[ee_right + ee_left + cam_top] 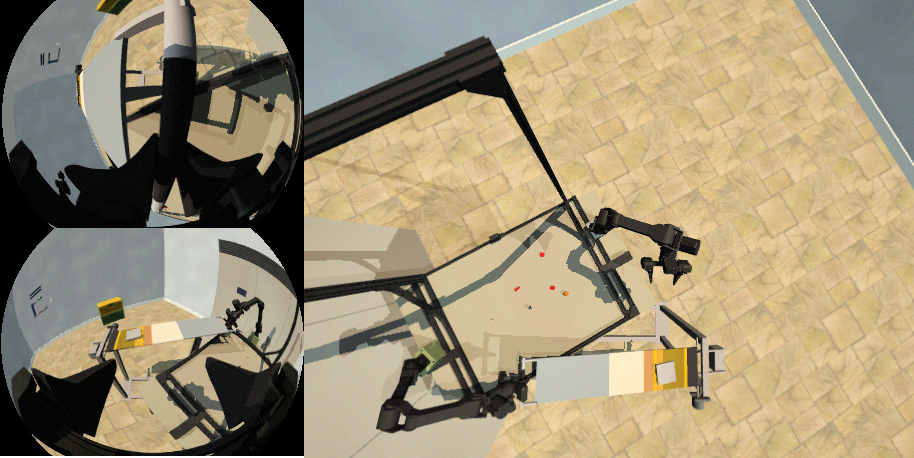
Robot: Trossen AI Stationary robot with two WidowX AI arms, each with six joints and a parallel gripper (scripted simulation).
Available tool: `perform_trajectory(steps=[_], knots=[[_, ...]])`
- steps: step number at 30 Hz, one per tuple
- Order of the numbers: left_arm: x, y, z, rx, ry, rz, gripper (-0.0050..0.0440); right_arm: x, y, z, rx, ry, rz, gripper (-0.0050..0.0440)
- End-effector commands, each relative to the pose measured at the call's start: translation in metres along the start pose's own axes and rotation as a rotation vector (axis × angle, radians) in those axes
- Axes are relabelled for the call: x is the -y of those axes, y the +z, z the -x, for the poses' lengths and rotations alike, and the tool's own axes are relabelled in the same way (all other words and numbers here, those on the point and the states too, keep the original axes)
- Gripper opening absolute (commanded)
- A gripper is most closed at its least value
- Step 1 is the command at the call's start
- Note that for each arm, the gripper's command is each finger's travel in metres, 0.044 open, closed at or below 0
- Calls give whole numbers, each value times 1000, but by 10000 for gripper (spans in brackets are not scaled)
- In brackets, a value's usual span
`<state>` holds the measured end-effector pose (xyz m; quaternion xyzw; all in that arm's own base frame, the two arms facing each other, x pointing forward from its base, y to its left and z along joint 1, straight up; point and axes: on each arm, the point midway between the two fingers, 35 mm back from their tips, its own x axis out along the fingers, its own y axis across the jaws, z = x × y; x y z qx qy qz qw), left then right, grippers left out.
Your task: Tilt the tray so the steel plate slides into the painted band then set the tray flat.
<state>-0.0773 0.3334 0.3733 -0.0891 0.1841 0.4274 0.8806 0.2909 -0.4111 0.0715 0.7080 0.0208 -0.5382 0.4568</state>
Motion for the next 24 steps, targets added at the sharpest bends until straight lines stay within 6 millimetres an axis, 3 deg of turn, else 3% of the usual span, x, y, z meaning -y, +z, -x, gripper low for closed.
perform_trajectory(steps=[1, 24], knots=[[0, 0, 0, 2, -2, 0, 440, -25, 1, 20, 4, 66, 0, 0], [0, 0, 0, 2, -2, 0, 440, -28, 1, 23, 4, 83, 0, 0]])
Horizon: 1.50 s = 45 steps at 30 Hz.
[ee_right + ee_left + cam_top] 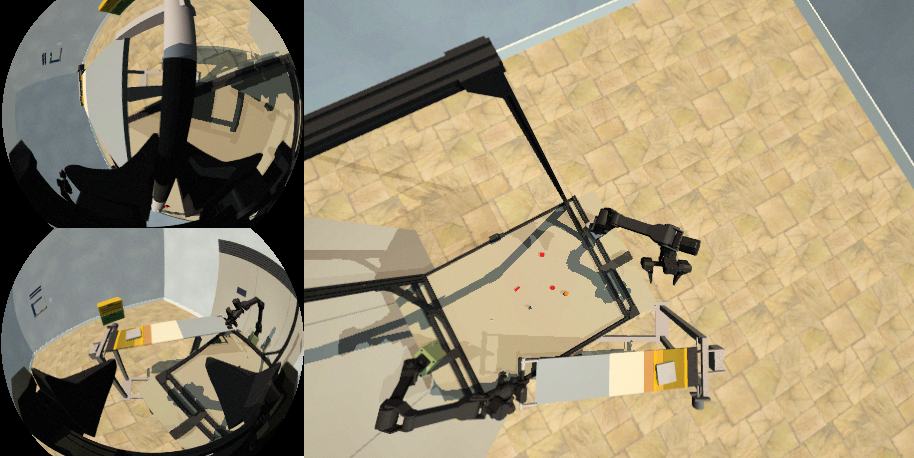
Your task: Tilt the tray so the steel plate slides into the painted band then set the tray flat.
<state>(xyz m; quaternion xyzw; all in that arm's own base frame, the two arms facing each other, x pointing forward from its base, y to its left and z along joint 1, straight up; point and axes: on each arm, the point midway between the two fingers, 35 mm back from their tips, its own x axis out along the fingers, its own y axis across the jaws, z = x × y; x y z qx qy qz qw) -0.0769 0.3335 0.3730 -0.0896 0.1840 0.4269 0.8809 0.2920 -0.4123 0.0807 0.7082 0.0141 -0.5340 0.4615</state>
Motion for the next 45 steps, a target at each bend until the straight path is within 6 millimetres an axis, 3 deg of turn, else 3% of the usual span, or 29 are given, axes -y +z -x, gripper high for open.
perform_trajectory(steps=[1, 33, 40, 45], knots=[[0, 1, 0, 2, -1, -1, 440, -22, 1, 17, 4, 65, 1, 0], [0, 1, 0, 2, -1, -1, 440, -26, 1, 21, 4, 83, 1, 0], [0, 1, 0, 2, -1, -1, 440, 50, 1, -48, 4, 19, 1, 0], [0, 1, 0, 2, -1, -1, 440, 49, 1, -47, 4, -49, 1, 0]])
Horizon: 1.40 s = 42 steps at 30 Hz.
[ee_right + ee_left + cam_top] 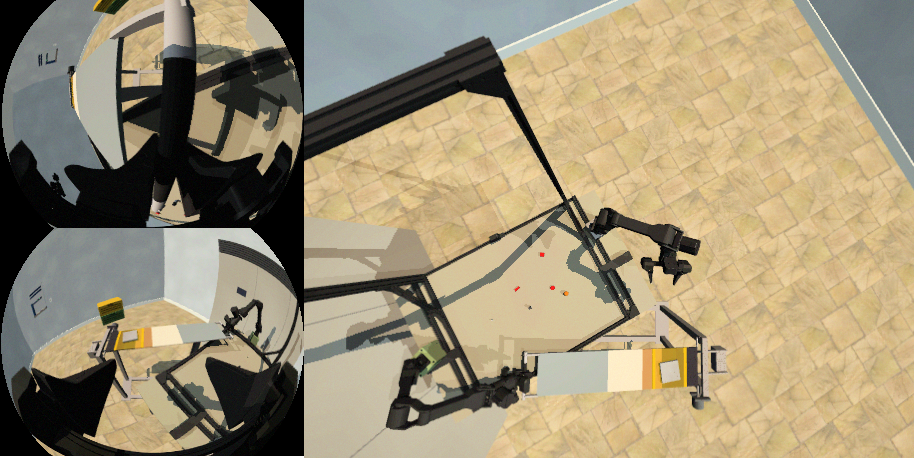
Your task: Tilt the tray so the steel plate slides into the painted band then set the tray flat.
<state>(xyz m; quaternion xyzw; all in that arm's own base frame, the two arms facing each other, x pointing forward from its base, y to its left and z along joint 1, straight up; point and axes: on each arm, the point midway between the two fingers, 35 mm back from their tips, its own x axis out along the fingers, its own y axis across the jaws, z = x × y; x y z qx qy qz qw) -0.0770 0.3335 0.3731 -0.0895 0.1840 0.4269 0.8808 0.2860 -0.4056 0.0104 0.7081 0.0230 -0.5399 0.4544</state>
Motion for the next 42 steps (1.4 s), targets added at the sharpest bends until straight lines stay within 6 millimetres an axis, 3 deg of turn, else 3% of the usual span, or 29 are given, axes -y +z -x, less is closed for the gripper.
perform_trajectory(steps=[1, 20, 42], knots=[[0, 1, 0, 2, -1, -1, 440, -5, 1, 4, 4, -22, 1, 0], [0, 1, 0, 2, -1, -1, 440, -36, 1, 35, 4, 7, 1, 0], [0, 1, 0, 2, -1, -1, 440, -47, 1, 45, 4, 35, 1, 0]])
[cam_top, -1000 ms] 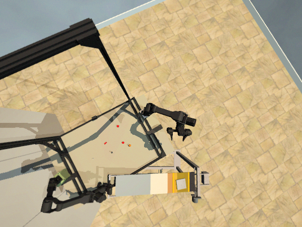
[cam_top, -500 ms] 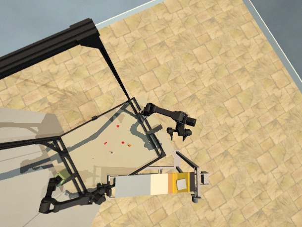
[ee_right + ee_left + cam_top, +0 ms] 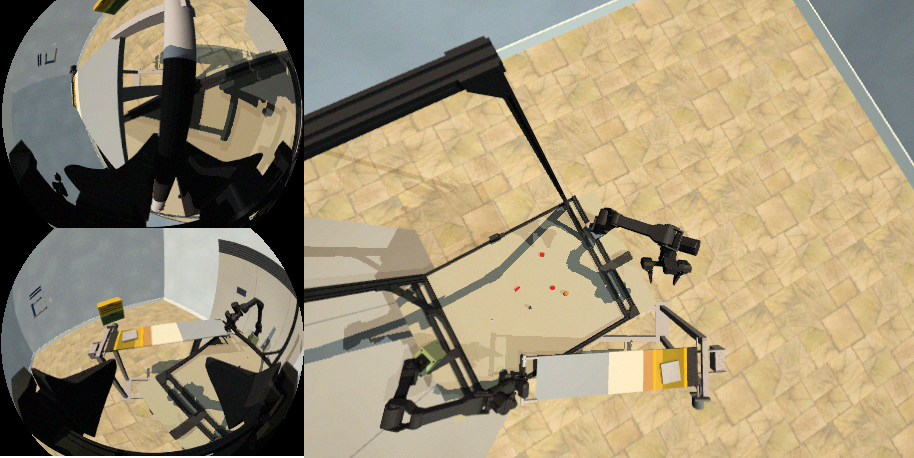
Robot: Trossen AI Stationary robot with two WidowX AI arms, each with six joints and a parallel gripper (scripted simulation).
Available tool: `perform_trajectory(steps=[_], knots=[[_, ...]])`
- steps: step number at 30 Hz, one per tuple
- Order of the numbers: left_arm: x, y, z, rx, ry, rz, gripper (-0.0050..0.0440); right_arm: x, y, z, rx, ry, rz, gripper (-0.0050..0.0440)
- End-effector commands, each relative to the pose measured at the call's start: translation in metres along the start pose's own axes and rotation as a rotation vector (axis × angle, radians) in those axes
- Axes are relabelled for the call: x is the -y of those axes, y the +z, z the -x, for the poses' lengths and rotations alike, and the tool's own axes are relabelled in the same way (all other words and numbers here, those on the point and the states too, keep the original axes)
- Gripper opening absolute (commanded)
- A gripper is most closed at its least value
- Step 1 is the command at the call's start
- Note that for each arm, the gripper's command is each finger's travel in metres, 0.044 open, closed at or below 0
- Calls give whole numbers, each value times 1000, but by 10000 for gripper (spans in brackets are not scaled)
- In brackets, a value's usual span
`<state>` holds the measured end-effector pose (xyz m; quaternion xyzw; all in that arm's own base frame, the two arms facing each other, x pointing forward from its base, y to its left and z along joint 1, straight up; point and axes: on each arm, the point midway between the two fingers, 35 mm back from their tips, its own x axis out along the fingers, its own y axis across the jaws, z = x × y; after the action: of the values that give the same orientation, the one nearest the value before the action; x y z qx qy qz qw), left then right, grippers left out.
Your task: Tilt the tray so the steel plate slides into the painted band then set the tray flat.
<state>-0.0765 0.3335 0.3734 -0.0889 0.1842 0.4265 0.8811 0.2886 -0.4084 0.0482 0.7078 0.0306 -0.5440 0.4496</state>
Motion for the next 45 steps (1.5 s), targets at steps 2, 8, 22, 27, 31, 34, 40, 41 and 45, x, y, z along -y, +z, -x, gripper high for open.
perform_trajectory(steps=[2, 8, 22, 27, 31, 34, 40, 41, 45], knots=[[0, 0, 0, 2, 0, 0, 440, -21, 1, 19, 5, 57, 0, 0], [0, 0, 0, 2, 0, 0, 440, -25, 1, 22, 5, 63, 0, 0], [0, 0, 0, 2, 0, 0, 440, -31, 1, 29, 5, 77, 0, 0], [0, 0, 0, 2, 0, 0, 440, -34, 1, 31, 5, 82, 0, 0], [0, 0, 0, 2, 0, 0, 440, -35, 1, 32, 5, 84, 0, 0], [0, 0, 0, 2, 0, 0, 440, -37, 1, 34, 5, 90, 0, 0], [0, 0, 0, 2, 0, 0, 440, -41, 1, 37, 5, 96, 0, 0], [0, 0, 0, 2, 0, 0, 440, -41, 1, 38, 5, 97, 0, 0], [0, 0, 0, 2, 0, 0, 440, -44, 1, 40, 5, 101, 0, 0]])
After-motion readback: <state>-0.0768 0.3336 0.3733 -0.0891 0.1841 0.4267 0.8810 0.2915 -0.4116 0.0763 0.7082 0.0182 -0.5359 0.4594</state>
